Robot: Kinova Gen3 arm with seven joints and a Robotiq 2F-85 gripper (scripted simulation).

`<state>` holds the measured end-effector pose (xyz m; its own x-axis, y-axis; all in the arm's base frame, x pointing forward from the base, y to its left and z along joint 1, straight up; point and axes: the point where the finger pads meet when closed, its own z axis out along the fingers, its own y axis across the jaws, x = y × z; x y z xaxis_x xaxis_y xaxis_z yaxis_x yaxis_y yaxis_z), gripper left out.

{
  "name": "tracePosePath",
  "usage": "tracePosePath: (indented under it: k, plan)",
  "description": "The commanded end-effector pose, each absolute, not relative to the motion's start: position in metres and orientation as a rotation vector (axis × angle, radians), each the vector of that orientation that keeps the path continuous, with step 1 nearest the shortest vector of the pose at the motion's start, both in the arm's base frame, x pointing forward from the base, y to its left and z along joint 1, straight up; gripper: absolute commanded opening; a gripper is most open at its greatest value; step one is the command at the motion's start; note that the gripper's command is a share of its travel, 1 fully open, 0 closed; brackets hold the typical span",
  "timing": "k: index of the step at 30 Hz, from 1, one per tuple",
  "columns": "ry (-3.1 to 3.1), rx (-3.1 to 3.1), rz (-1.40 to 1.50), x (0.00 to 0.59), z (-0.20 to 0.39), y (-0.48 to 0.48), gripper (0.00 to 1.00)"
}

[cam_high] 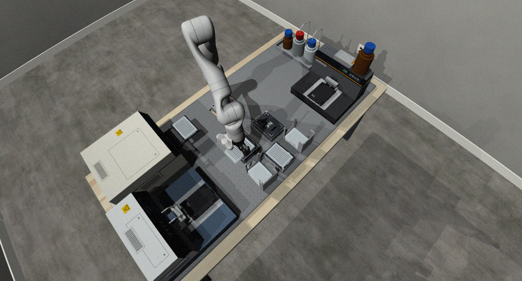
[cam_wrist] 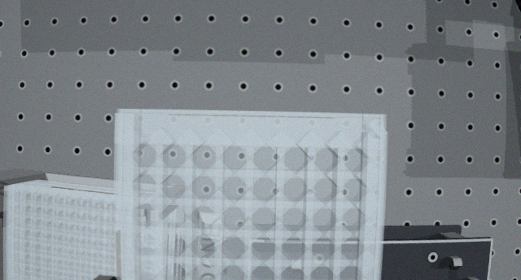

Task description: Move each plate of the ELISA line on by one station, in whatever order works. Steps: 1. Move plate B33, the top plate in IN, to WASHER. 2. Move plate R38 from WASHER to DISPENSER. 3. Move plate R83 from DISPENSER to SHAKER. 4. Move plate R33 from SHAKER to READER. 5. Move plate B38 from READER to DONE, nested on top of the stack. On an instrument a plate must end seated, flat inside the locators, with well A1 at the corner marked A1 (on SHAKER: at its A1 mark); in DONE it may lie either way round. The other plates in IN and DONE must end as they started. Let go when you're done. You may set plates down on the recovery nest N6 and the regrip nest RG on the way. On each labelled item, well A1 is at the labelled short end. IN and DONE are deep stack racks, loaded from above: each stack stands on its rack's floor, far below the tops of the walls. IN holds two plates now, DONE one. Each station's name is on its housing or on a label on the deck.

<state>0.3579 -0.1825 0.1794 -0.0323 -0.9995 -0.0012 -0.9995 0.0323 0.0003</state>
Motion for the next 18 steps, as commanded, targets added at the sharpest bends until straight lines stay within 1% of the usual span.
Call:
tracePosePath:
  k: [1,18]
  plan:
    - [2.256,-2.184,-0.002,0.358,0.180,-0.171,0.94]
    - [2.256,-2.185,-0.002,0.350,0.180,-0.124,0.94]
